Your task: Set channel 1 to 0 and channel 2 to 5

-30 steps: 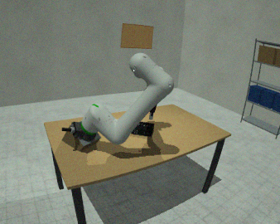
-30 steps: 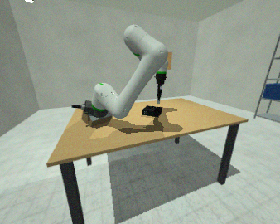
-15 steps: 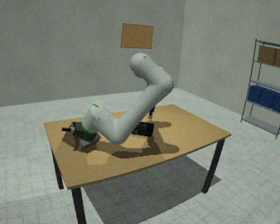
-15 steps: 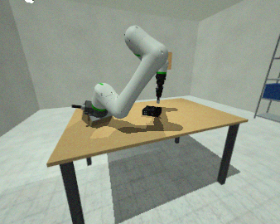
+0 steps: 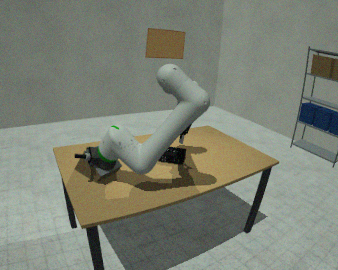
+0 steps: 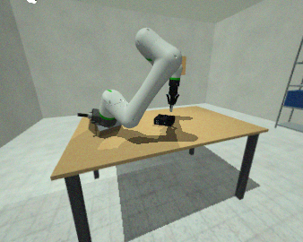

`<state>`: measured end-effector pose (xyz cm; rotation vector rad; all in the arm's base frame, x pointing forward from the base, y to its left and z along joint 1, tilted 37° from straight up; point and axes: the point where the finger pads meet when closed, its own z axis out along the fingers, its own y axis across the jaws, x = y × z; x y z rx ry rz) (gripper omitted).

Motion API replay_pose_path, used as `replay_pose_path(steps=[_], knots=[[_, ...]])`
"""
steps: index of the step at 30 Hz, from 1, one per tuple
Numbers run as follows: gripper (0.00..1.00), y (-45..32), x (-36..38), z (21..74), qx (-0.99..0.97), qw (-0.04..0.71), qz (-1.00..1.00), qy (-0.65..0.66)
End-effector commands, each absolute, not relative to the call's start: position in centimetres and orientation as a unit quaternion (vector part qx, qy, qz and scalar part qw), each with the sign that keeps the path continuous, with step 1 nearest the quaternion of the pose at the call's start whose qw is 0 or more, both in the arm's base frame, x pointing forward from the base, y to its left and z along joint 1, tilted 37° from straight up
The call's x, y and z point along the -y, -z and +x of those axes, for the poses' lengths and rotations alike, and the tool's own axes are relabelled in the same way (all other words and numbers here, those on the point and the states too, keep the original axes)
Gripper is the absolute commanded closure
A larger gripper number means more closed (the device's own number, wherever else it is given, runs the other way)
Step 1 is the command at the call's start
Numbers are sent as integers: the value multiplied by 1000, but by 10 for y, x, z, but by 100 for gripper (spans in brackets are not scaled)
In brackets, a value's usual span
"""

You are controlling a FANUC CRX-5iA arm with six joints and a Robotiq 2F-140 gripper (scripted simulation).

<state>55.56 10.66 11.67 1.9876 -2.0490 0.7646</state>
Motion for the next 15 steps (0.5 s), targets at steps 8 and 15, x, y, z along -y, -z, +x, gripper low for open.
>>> replay_pose_path(steps=[8,15], knots=[[100,-117,-107,556,824,28,481,-298],[100,-117,-107,556,868,-4,382,-317]])
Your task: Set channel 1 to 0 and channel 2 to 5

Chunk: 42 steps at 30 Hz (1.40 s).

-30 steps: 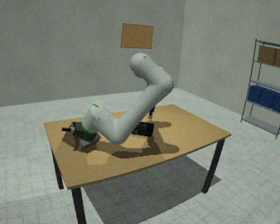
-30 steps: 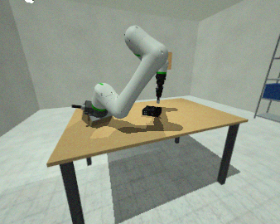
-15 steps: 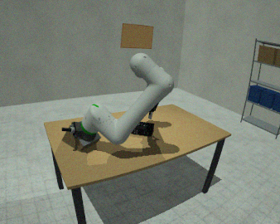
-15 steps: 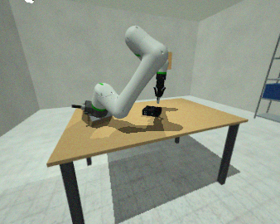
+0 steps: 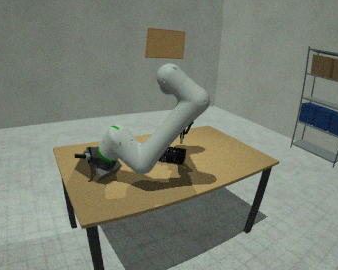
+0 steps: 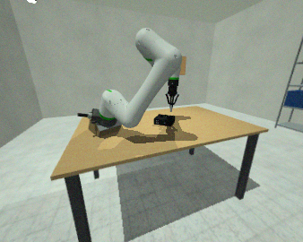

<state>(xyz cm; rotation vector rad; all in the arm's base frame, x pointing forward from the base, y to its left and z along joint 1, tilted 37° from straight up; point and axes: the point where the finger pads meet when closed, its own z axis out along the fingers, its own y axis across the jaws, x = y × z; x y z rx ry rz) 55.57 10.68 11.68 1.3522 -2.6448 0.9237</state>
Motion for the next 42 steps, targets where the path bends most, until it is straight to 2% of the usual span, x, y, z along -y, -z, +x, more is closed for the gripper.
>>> replay_pose_path(steps=[1,42], knots=[[100,-117,-107,556,868,-4,382,-317],[100,-109,-102,558,868,-4,382,-316]])
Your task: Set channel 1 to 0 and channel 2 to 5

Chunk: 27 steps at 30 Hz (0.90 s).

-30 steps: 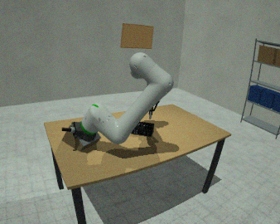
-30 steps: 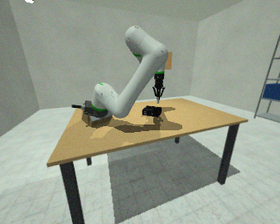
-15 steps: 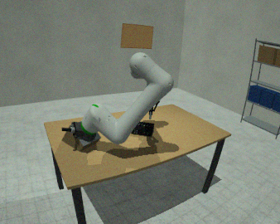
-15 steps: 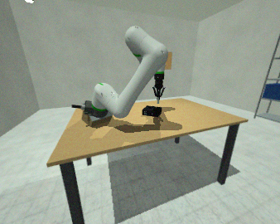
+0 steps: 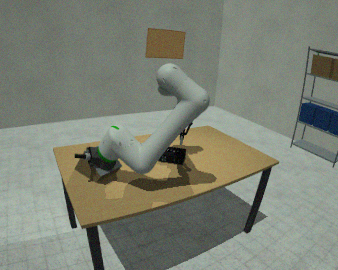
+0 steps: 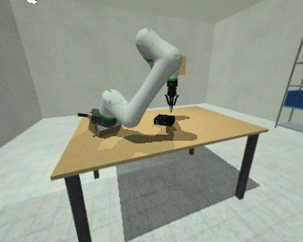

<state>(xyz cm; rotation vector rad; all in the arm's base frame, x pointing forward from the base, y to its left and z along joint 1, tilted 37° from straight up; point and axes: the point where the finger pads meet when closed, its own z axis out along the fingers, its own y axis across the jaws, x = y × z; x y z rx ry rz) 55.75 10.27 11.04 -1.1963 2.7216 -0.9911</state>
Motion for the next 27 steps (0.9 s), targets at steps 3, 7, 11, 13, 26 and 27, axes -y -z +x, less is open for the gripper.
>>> replay_pose_path(steps=[3,7,11,13,26,27], knots=[[100,-108,-102,558,-868,4,-382,316],[100,-106,-100,559,-868,4,-382,316],[100,-104,-98,560,-868,4,-382,316],[100,-102,-98,560,-868,4,-382,316],[100,-98,-95,561,-868,4,-382,316],[100,-98,-95,561,-868,4,-382,316]])
